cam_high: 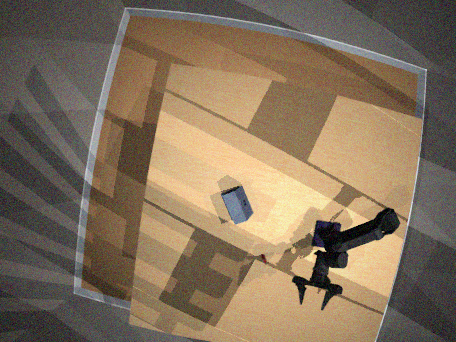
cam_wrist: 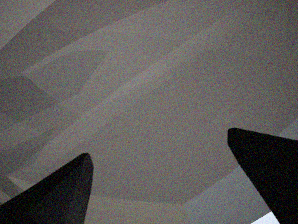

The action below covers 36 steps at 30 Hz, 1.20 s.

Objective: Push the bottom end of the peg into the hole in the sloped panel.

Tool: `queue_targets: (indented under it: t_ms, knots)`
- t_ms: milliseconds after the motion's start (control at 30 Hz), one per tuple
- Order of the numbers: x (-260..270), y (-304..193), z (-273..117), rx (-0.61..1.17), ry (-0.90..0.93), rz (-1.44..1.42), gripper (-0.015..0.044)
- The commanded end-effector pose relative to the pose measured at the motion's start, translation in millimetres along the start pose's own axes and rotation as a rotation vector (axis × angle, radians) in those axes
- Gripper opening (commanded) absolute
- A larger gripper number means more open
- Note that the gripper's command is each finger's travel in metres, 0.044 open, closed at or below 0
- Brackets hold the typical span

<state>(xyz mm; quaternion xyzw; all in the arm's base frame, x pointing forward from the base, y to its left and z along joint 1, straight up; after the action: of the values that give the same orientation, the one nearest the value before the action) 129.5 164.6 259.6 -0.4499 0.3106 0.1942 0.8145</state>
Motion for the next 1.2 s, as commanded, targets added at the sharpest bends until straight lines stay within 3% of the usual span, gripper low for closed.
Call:
queue_targets:
  t_ms: [0, 1167]
  knots:
    - [0, 0, 0, 0.0, 0.003, 0.001, 0.0426]
    - [103, -42, 40, -0.076, 0.635, 0.095, 0.044]
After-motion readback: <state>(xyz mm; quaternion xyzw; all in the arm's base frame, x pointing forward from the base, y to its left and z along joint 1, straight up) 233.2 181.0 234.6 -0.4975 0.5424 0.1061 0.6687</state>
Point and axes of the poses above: the point midway between the two fingers, 35 mm back from their tips, its own z axis out along the fingers, its own x axis across the jaws, y = z × x, the point moved 2 cm from there along -z, back along the fingers, and after that the axes turned 4 degrees about z, right-handed, at the moved point
